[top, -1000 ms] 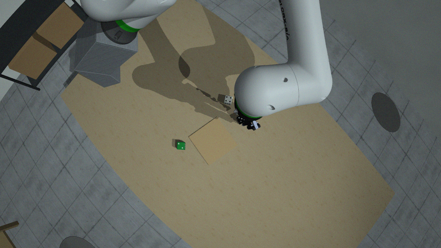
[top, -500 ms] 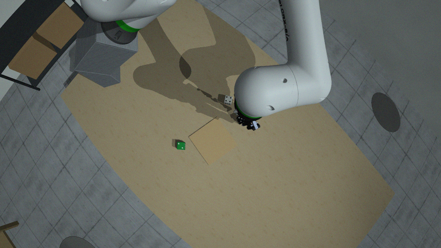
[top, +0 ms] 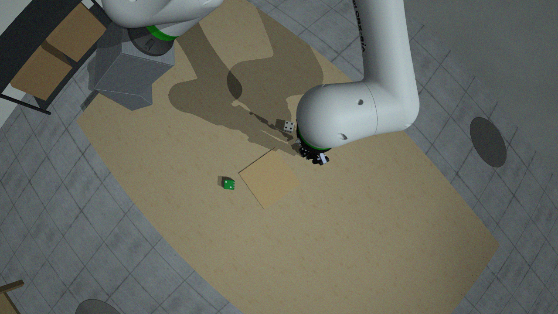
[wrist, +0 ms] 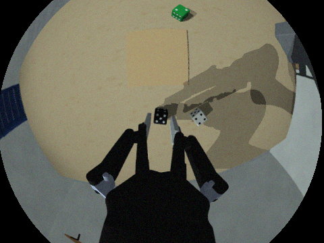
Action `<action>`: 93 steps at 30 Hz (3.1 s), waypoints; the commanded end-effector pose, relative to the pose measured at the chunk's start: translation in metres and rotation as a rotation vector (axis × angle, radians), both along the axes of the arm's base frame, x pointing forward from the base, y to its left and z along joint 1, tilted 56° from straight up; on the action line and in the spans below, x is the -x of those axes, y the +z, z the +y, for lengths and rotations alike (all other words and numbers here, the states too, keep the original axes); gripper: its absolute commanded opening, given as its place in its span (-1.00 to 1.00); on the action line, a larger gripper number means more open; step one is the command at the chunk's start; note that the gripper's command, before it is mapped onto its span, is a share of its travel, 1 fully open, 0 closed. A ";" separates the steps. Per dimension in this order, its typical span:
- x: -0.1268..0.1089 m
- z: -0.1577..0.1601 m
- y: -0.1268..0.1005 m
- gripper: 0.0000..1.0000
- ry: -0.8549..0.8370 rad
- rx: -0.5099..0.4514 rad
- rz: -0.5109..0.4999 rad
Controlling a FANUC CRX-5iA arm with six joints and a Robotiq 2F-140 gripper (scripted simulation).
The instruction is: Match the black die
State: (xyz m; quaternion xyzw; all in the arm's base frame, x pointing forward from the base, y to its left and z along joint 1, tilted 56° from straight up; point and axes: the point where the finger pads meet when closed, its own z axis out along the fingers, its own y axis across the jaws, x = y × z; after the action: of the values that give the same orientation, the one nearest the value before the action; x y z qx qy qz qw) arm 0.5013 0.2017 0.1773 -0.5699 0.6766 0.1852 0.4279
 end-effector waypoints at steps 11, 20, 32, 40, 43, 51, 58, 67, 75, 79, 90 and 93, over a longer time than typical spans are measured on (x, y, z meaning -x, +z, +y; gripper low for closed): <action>0.000 0.000 0.000 -0.44 0.000 0.000 0.000; 0.000 0.000 0.000 -0.44 0.000 0.000 0.000; -0.005 0.009 -0.007 -0.44 0.000 0.000 0.000; -0.011 0.021 -0.016 -0.44 0.000 0.000 0.000; -0.012 0.024 -0.018 -0.44 0.000 0.000 0.000; -0.013 0.025 -0.019 -0.44 0.000 0.000 0.000; -0.013 0.025 -0.019 -0.44 0.000 0.000 0.000; -0.013 0.025 -0.019 -0.44 0.000 0.000 0.000; -0.013 0.025 -0.019 -0.44 0.000 0.000 0.000; -0.013 0.025 -0.019 -0.44 0.000 0.000 0.000; -0.013 0.025 -0.019 -0.68 0.000 0.000 0.000; -0.013 0.025 -0.019 -0.68 0.000 0.000 0.000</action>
State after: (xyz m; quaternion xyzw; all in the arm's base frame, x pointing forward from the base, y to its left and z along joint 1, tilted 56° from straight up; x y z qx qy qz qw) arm 0.5139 0.2269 0.1580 -0.5700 0.6766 0.1851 0.4279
